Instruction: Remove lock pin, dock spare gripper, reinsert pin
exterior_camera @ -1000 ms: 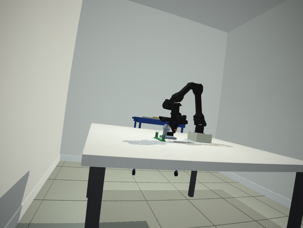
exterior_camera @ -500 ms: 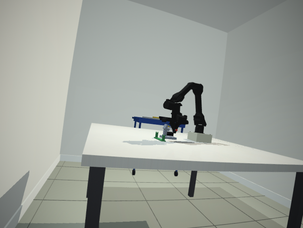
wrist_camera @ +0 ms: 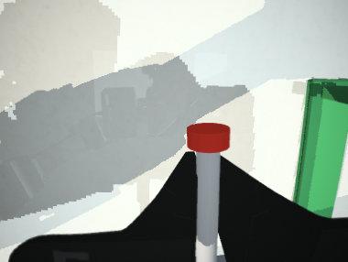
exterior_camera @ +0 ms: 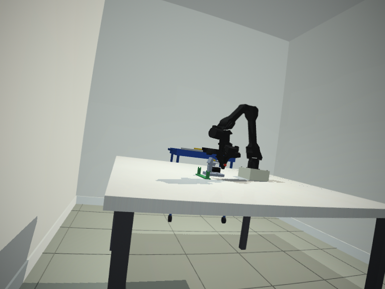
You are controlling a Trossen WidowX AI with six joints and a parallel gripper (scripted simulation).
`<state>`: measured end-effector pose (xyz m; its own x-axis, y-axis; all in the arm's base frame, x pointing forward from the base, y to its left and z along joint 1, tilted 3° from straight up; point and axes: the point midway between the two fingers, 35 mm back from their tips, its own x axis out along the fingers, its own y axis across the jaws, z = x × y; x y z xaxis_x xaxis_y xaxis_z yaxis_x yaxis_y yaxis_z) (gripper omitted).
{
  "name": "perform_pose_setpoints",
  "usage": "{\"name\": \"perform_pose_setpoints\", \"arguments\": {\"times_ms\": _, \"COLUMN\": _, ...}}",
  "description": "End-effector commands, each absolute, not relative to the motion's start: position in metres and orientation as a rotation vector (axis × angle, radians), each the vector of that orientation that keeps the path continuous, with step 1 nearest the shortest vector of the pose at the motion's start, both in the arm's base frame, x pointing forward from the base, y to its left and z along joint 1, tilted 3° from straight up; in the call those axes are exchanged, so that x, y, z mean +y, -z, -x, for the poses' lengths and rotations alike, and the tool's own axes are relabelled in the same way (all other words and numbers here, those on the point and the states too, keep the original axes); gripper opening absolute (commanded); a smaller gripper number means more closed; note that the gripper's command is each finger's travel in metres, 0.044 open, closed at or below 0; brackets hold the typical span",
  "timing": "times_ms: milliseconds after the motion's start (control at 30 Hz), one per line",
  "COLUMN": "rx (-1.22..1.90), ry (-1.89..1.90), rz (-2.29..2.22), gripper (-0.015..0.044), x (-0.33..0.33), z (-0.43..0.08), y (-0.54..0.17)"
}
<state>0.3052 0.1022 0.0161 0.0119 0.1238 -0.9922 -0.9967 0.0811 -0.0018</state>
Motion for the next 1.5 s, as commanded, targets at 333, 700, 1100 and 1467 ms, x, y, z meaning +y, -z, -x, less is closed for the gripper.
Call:
{"name": "perform_pose_setpoints", "arguments": {"times_ms": 333, "rx": 1.158, "ry": -1.195, "rz": 1.065, "gripper": 0.0000, "x": 0.114, "z": -0.306, "y": -0.019}}
{"name": "perform_pose_setpoints", "arguments": {"times_ms": 700, "rx": 1.160, "ry": -1.195, "rz": 1.066, "gripper": 0.0000, "x": 0.122, "z": -0.307, "y": -0.021}}
{"name": "perform_pose_setpoints", "arguments": {"times_ms": 1100, "rx": 1.162, "ry": -1.195, "rz": 1.066, "gripper": 0.0000, "x": 0.130, "z": -0.308, "y": -0.023}}
{"name": "perform_pose_setpoints", "arguments": {"times_ms": 1467, "rx": 1.159, "ry": -1.205, "rz": 1.064, "gripper": 0.0000, "x": 0.130, "z": -0.307, "y": -0.041}}
